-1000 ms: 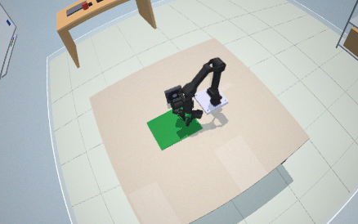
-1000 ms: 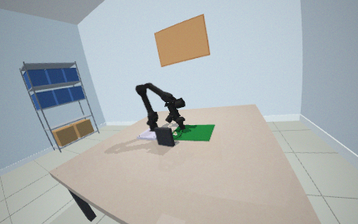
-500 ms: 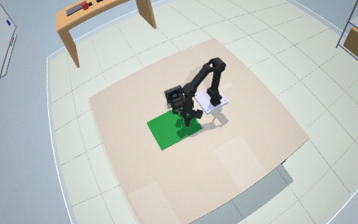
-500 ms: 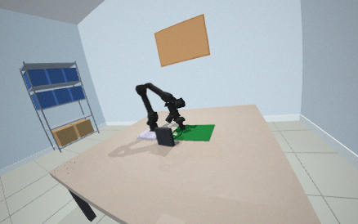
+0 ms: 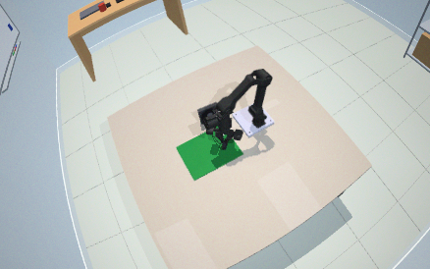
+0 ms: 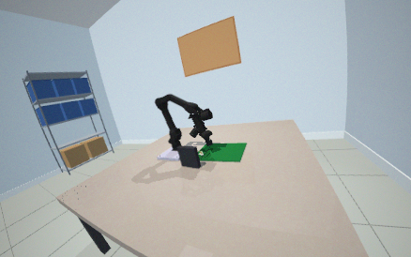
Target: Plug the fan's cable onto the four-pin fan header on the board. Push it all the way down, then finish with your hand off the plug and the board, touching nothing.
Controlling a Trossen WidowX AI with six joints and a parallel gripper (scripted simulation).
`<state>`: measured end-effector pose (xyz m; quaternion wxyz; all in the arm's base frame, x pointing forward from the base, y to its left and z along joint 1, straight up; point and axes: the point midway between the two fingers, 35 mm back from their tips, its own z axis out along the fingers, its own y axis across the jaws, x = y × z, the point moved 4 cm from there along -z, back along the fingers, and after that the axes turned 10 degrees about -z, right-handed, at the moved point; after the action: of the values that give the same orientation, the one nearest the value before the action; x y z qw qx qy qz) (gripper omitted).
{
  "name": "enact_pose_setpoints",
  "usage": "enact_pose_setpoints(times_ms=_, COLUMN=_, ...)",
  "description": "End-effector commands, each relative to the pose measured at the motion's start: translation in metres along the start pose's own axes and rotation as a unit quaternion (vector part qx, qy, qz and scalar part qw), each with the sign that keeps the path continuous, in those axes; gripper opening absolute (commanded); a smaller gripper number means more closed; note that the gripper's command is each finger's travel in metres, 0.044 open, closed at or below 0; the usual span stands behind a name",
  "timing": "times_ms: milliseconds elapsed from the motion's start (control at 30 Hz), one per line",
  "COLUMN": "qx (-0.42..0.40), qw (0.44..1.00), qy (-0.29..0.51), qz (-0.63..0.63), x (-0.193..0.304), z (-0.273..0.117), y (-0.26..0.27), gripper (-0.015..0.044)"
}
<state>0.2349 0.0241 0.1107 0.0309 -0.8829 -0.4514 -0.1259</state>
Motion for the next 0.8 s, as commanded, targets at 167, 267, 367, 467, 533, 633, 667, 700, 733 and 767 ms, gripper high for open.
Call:
enact_pose_setpoints(times_ms=167, qx=-0.002, qw=1.000, qy=0.003, qz=0.001, x=0.008, z=-0.027, y=0.003, gripper=0.0000)
enact_pose_setpoints(times_ms=267, qx=-0.002, qw=1.000, qy=0.003, qz=0.001, x=0.010, z=-0.036, y=0.003, gripper=0.0000)
enact_pose_setpoints(times_ms=367, qx=-0.002, qw=1.000, qy=0.003, qz=0.002, x=0.012, z=-0.046, y=0.002, gripper=0.0000)
enact_pose_setpoints(times_ms=467, qx=-0.002, qw=1.000, qy=0.003, qz=0.002, x=0.013, z=-0.056, y=0.002, gripper=0.0000)
enact_pose_setpoints(times_ms=533, qx=-0.001, qw=1.000, qy=0.003, qz=0.002, x=0.014, z=-0.062, y=0.001, gripper=0.0000)
enact_pose_setpoints(times_ms=633, qx=-0.001, qw=1.000, qy=0.003, qz=0.003, x=0.015, z=-0.071, y=0.000, gripper=0.0000)
enact_pose_setpoints(times_ms=667, qx=-0.001, qw=1.000, qy=0.003, qz=0.003, x=0.015, z=-0.072, y=0.000, gripper=0.0000)
enact_pose_setpoints(times_ms=700, qx=-0.001, qw=1.000, qy=0.003, qz=0.003, x=0.015, z=-0.073, y=0.000, gripper=0.0000)
enact_pose_setpoints(times_ms=733, qx=-0.001, qw=1.000, qy=0.002, qz=0.000, x=0.015, z=-0.073, y=0.000, gripper=0.0000)
enact_pose_setpoints(times_ms=767, qx=-0.001, qw=1.000, qy=0.001, qz=-0.008, x=0.016, z=-0.074, y=0.001, gripper=0.0000)
